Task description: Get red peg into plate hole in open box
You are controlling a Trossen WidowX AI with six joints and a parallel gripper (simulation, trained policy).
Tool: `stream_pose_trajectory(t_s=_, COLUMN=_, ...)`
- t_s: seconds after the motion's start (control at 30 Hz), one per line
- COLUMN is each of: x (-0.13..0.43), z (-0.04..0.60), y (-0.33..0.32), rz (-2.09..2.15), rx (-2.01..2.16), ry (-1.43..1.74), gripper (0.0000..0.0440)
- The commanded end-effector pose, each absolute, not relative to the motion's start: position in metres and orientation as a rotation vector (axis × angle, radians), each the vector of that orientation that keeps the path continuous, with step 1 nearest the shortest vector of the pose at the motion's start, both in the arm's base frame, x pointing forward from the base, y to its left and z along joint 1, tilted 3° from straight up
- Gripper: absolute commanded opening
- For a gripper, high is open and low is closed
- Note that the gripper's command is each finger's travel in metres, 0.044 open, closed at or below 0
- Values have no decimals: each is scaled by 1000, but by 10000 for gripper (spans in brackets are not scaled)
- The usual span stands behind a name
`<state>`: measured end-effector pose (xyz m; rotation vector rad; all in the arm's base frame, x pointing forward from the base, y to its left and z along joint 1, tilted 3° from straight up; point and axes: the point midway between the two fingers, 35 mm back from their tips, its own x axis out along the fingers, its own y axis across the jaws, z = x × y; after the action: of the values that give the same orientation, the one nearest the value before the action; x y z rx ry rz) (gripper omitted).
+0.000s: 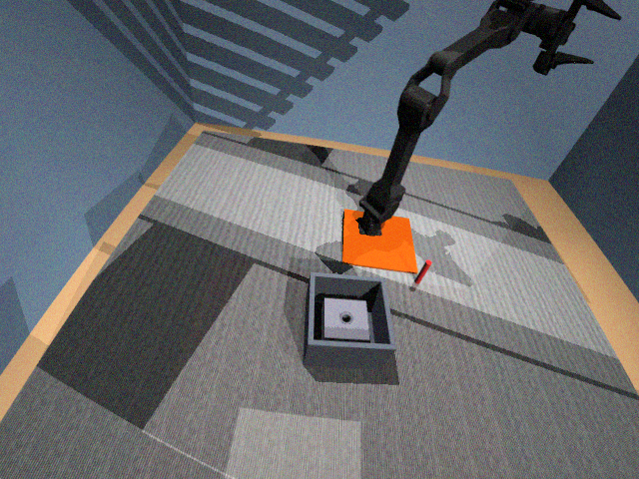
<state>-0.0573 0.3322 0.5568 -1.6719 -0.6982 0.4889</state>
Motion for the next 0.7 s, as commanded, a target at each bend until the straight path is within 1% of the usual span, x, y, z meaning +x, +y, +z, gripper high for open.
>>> stream_pose_trajectory(t_s=0.0, x=-53, z=559, y=332, rz=488, rx=-1658, ry=-701, gripper=423)
stream_pose_trajectory(t_s=0.03, x=-48, z=560, y=332, rz=485, rx=-1644, ry=-701, gripper=439)
stream_pose_trajectory(t_s=0.07, x=-42, z=559, y=334, rz=480, rx=-1628, ry=-697, gripper=440)
stream_pose_trajectory(t_s=0.37, x=37, z=529, y=353, rz=522, rx=-1469, ry=-653, gripper=440)
stream_pose_trajectory(t_s=0.67, x=112, z=469, y=341, rz=663, rx=-1311, ry=-466, gripper=440)
